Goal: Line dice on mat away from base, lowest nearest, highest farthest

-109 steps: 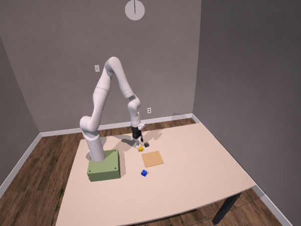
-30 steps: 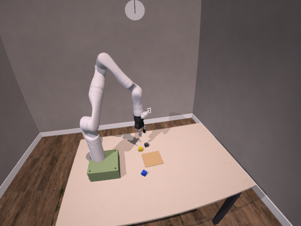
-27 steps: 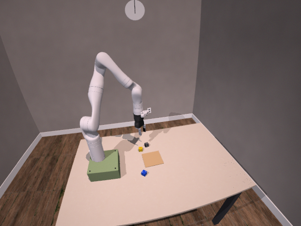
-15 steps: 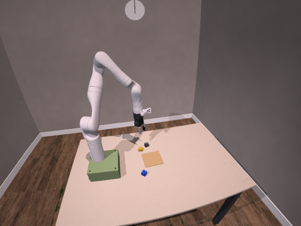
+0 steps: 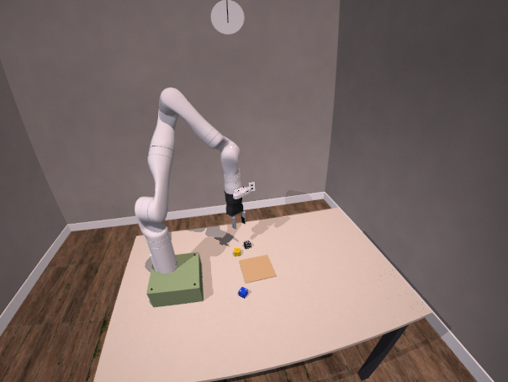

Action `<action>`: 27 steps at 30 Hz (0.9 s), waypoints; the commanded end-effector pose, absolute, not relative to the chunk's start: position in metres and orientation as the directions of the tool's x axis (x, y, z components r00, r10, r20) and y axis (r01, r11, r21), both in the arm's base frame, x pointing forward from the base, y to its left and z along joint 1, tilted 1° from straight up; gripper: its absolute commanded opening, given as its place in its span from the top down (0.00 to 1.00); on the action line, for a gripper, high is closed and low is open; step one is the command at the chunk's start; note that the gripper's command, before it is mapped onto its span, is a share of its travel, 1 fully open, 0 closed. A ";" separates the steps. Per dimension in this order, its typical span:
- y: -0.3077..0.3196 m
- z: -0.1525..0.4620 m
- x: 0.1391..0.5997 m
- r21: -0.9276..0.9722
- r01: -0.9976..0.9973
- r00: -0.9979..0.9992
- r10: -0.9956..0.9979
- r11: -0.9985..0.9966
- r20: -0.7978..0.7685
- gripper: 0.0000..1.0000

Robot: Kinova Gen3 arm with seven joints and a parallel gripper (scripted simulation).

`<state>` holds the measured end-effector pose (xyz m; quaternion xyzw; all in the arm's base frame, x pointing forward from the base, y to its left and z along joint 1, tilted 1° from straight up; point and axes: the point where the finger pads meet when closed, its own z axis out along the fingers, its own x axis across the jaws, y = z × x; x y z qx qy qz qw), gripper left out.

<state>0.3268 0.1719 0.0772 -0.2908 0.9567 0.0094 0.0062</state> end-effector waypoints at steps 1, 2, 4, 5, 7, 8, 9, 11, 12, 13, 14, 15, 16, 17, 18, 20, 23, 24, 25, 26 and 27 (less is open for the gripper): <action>0.160 0.075 0.322 0.010 -0.461 -0.888 -0.461 0.888 -0.007 0.00; 0.156 0.074 0.321 0.011 -0.410 -0.912 -0.410 0.912 -0.006 0.00; 0.148 0.073 0.318 0.011 -0.303 -0.953 -0.303 0.953 -0.005 0.00; 0.145 0.073 0.316 0.012 -0.249 -0.969 -0.249 0.968 -0.005 0.00; 0.145 0.073 0.316 0.012 -0.249 -0.969 -0.249 0.968 -0.005 0.00; 0.141 0.073 0.314 0.013 -0.196 -0.981 -0.196 0.981 -0.006 0.00; 0.138 0.072 0.313 0.013 -0.145 -0.989 -0.145 0.989 -0.006 0.00; 0.133 0.072 0.311 0.015 -0.053 -0.999 -0.052 0.999 -0.007 0.00; 0.131 0.072 0.309 0.015 -0.013 -1.000 -0.013 1.000 -0.008 0.00; 0.130 0.072 0.309 0.016 0.022 -1.000 0.022 1.000 -0.009 0.00; 0.128 0.072 0.308 0.017 0.051 -0.999 0.051 0.999 -0.009 0.00; 0.127 0.072 0.307 0.018 0.075 -0.997 0.075 0.997 -0.010 0.00; 0.126 0.072 0.307 0.018 0.093 -0.996 0.093 0.995 -0.010 0.00; 0.126 0.072 0.307 0.019 0.106 -0.994 0.107 0.994 -0.011 0.00; 0.125 0.072 0.306 0.019 0.115 -0.993 0.115 0.993 -0.011 0.00; 0.125 0.072 0.306 0.019 0.122 -0.992 0.122 0.992 -0.011 0.00; 0.125 0.072 0.306 0.019 0.122 -0.992 0.122 0.992 -0.011 0.00; 0.125 0.072 0.306 0.019 0.122 -0.992 0.122 0.992 -0.011 0.00; 0.125 0.072 0.306 0.019 0.122 -0.992 0.122 0.992 -0.011 0.00; 0.125 0.072 0.306 0.019 0.122 -0.992 0.122 0.992 -0.011 0.00; 0.125 0.072 0.306 0.019 0.122 -0.992 0.122 0.992 -0.011 0.00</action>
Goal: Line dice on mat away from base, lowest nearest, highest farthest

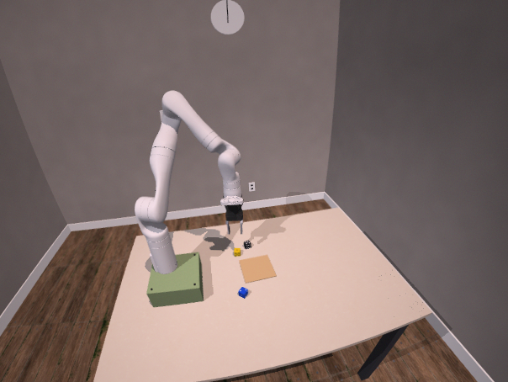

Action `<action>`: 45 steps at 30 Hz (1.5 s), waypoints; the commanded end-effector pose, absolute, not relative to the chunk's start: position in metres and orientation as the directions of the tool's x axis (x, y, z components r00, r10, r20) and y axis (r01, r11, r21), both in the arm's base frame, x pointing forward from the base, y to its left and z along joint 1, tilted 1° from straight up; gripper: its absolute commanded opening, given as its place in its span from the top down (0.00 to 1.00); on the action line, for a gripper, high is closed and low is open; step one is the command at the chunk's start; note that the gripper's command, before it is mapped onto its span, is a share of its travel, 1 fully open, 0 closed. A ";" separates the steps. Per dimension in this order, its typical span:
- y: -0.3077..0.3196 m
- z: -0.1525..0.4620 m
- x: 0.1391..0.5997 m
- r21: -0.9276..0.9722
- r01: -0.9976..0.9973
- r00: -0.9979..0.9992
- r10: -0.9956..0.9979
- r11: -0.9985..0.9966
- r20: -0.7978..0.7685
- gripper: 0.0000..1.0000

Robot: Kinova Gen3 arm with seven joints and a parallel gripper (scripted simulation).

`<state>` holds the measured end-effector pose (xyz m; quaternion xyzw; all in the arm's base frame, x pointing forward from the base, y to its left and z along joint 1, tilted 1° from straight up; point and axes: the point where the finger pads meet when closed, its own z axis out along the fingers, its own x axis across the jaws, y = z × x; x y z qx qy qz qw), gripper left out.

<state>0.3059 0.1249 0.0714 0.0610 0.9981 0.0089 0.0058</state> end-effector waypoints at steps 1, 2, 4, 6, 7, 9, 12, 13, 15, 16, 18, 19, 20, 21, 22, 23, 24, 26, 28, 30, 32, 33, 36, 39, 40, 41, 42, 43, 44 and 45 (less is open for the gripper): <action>0.125 0.072 0.306 0.019 0.122 -0.992 0.122 0.992 -0.011 0.00; 0.125 0.072 0.306 0.019 0.122 -0.992 0.122 0.992 -0.011 0.00; 0.125 0.072 0.306 0.019 0.122 -0.992 0.122 0.992 -0.011 0.00; 0.125 0.072 0.306 0.019 0.122 -0.992 0.122 0.992 -0.011 0.00; 0.125 0.072 0.306 0.019 0.122 -0.992 0.122 0.992 -0.011 0.00; 0.125 0.071 0.306 0.019 0.122 -0.992 0.122 0.992 -0.011 0.00; 0.127 0.053 0.307 0.021 0.120 -0.993 0.120 0.993 -0.011 0.00; 0.127 0.053 0.307 0.021 0.120 -0.993 0.120 0.993 -0.011 0.00; 0.127 0.044 0.307 0.020 0.121 -0.993 0.121 0.992 -0.011 0.00; 0.127 0.035 0.307 0.020 0.122 -0.992 0.122 0.992 -0.010 0.00; 0.127 0.026 0.307 0.018 0.124 -0.992 0.124 0.992 -0.010 0.00; 0.127 0.025 0.307 0.018 0.124 -0.992 0.124 0.992 -0.009 0.00; 0.127 0.025 0.307 0.018 0.124 -0.992 0.124 0.992 -0.009 0.13; 0.127 0.025 0.307 0.018 0.124 -0.992 0.124 0.992 -0.009 0.13; 0.127 0.025 0.307 0.018 0.124 -0.992 0.124 0.992 -0.009 0.13; 0.127 0.025 0.307 0.018 0.124 -0.992 0.124 0.992 -0.009 0.13; 0.127 0.025 0.307 0.018 0.124 -0.992 0.124 0.992 -0.009 0.13; 0.127 0.025 0.307 0.018 0.124 -0.992 0.124 0.992 -0.009 0.13; 0.127 0.025 0.307 0.018 0.124 -0.992 0.124 0.992 -0.009 0.13; 0.127 0.025 0.307 0.018 0.124 -0.992 0.124 0.992 -0.009 0.13; 0.127 0.025 0.307 0.018 0.124 -0.992 0.124 0.992 -0.009 0.13; 0.127 0.025 0.307 0.018 0.124 -0.992 0.124 0.992 -0.009 0.13; 0.127 0.025 0.307 0.018 0.124 -0.992 0.124 0.992 -0.009 0.13; 0.127 0.025 0.307 0.018 0.124 -0.992 0.124 0.992 -0.009 0.13; 0.127 0.025 0.307 0.018 0.124 -0.992 0.124 0.992 -0.009 0.13; 0.127 0.025 0.307 0.018 0.124 -0.992 0.124 0.992 -0.009 0.13; 0.127 0.025 0.307 0.018 0.124 -0.992 0.124 0.992 -0.009 0.13; 0.127 0.025 0.307 0.018 0.124 -0.992 0.124 0.992 -0.009 0.13; 0.127 0.025 0.307 0.018 0.124 -0.992 0.124 0.992 -0.009 0.13; 0.127 0.025 0.307 0.018 0.124 -0.992 0.124 0.992 -0.009 0.13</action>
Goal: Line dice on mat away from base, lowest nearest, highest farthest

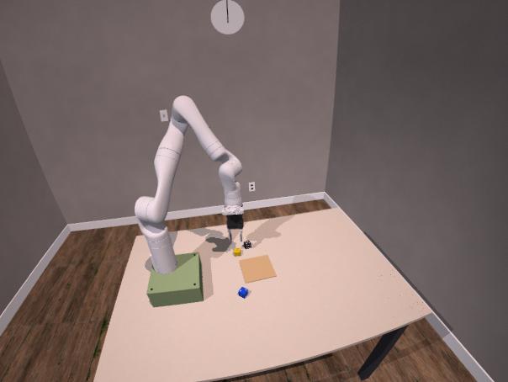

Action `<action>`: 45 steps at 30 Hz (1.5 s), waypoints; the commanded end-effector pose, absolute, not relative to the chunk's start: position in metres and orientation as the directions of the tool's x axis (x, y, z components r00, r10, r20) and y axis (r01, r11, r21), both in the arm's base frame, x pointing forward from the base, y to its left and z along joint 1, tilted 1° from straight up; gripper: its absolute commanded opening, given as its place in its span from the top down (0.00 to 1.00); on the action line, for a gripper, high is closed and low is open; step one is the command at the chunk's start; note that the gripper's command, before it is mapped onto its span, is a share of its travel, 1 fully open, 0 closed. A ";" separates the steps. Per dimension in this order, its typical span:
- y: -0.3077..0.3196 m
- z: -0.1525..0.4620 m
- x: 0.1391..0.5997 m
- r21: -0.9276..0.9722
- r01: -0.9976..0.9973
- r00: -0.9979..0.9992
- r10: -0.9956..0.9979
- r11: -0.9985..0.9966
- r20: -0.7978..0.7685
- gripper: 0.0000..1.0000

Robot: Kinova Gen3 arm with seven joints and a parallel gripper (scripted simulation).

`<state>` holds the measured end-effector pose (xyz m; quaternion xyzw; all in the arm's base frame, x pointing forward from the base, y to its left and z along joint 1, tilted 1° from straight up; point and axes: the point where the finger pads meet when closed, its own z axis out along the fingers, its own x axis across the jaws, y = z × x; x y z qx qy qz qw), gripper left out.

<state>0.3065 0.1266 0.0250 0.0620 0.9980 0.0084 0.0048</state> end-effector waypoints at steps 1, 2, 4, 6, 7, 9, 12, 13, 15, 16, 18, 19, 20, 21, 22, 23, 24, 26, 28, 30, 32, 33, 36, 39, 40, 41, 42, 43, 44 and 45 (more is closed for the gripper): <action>0.127 0.025 0.307 0.018 0.124 -0.992 0.124 0.992 -0.009 0.13; 0.127 0.025 0.307 0.018 0.124 -0.992 0.124 0.992 -0.009 0.13; 0.127 0.025 0.307 0.018 0.124 -0.992 0.124 0.992 -0.009 0.13; 0.127 0.025 0.307 0.018 0.124 -0.992 0.124 0.992 -0.009 0.13; 0.127 0.025 0.307 0.018 0.124 -0.992 0.124 0.992 -0.009 0.13; 0.127 0.025 0.307 0.018 0.124 -0.992 0.124 0.992 -0.009 0.13; 0.127 0.025 0.307 0.018 0.124 -0.992 0.124 0.992 -0.009 0.13; 0.127 0.025 0.307 0.018 0.124 -0.992 0.124 0.992 -0.009 0.13; 0.127 0.025 0.307 0.018 0.124 -0.992 0.124 0.992 -0.009 0.13; 0.127 0.024 0.307 0.018 0.124 -0.992 0.124 0.992 -0.009 0.13; 0.127 0.023 0.307 0.018 0.124 -0.992 0.124 0.992 -0.009 0.13; 0.127 0.023 0.307 0.018 0.124 -0.992 0.124 0.992 -0.009 0.13; 0.127 0.023 0.307 0.018 0.124 -0.992 0.124 0.992 -0.009 0.13; 0.127 0.023 0.307 0.018 0.124 -0.992 0.124 0.992 -0.009 0.13; 0.127 0.022 0.307 0.018 0.124 -0.992 0.124 0.992 -0.009 0.13; 0.127 0.021 0.307 0.018 0.124 -0.992 0.124 0.992 -0.009 0.13; 0.127 0.021 0.307 0.018 0.124 -0.992 0.124 0.992 -0.010 0.13; 0.127 0.019 0.307 0.018 0.124 -0.992 0.124 0.992 -0.010 0.13; 0.127 0.016 0.307 0.018 0.124 -0.992 0.124 0.992 -0.010 0.13; 0.127 0.014 0.307 0.018 0.124 -0.992 0.124 0.992 -0.010 0.13; 0.127 0.011 0.307 0.018 0.124 -0.992 0.124 0.992 -0.010 0.13; 0.127 0.010 0.307 0.018 0.124 -0.992 0.124 0.992 -0.010 0.13; 0.127 0.007 0.307 0.018 0.124 -0.992 0.124 0.992 -0.010 0.13; 0.127 0.003 0.307 0.018 0.124 -0.992 0.124 0.992 -0.010 0.13; 0.127 0.002 0.307 0.018 0.124 -0.992 0.124 0.992 -0.010 0.13; 0.127 0.000 0.307 0.018 0.124 -0.992 0.124 0.992 -0.010 0.13; 0.127 -0.001 0.307 0.018 0.124 -0.992 0.124 0.992 -0.010 0.13; 0.127 -0.003 0.307 0.018 0.124 -0.992 0.124 0.992 -0.010 0.13; 0.127 -0.005 0.307 0.018 0.124 -0.992 0.124 0.992 -0.010 0.13; 0.127 -0.006 0.307 0.018 0.124 -0.992 0.124 0.992 -0.010 0.13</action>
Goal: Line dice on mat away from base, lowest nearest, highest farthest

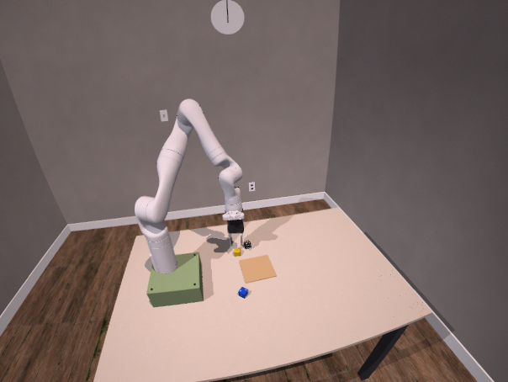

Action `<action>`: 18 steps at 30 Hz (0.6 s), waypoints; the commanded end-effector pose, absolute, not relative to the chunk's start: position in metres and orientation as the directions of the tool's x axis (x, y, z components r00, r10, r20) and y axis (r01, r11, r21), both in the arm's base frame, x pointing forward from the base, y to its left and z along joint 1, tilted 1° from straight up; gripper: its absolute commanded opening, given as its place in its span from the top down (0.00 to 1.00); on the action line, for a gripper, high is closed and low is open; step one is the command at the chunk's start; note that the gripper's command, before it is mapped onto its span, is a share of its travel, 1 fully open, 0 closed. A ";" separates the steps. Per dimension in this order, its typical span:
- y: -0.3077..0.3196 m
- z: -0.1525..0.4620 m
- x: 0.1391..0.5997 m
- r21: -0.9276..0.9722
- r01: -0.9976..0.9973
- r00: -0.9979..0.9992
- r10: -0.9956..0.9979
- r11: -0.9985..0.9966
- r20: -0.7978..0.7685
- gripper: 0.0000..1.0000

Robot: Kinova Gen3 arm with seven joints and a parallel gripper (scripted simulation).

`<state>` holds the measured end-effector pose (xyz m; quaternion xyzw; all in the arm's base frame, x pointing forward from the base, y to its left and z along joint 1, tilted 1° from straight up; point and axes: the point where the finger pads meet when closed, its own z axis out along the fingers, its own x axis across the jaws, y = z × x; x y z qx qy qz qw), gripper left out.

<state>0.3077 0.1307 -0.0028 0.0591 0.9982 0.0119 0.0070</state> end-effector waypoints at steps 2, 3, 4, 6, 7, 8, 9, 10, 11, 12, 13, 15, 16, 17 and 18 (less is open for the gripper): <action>0.127 -0.009 0.307 0.018 0.124 -0.992 0.124 0.992 -0.010 0.13; 0.127 -0.011 0.307 0.018 0.124 -0.992 0.124 0.992 -0.010 0.13; 0.127 -0.012 0.307 0.018 0.124 -0.992 0.124 0.992 -0.010 0.13; 0.127 -0.015 0.307 0.018 0.124 -0.992 0.124 0.992 -0.010 0.13; 0.127 -0.016 0.307 0.018 0.124 -0.992 0.124 0.992 -0.010 0.13; 0.127 -0.016 0.307 0.018 0.124 -0.992 0.124 0.992 -0.010 0.13; 0.127 -0.016 0.307 0.018 0.124 -0.992 0.124 0.992 -0.010 0.13; 0.127 -0.018 0.307 0.018 0.124 -0.992 0.124 0.992 -0.010 0.13; 0.127 -0.019 0.307 0.018 0.124 -0.992 0.124 0.992 -0.010 0.13; 0.127 -0.020 0.307 0.018 0.124 -0.992 0.124 0.992 -0.010 0.13; 0.127 -0.021 0.307 0.018 0.124 -0.992 0.124 0.992 -0.010 0.13; 0.127 -0.023 0.307 0.018 0.124 -0.992 0.124 0.992 -0.010 0.13; 0.127 -0.023 0.307 0.018 0.124 -0.992 0.124 0.992 -0.010 0.13; 0.127 -0.024 0.307 0.018 0.124 -0.992 0.124 0.992 -0.010 0.13; 0.128 -0.025 0.307 0.018 0.124 -0.992 0.124 0.992 -0.010 0.13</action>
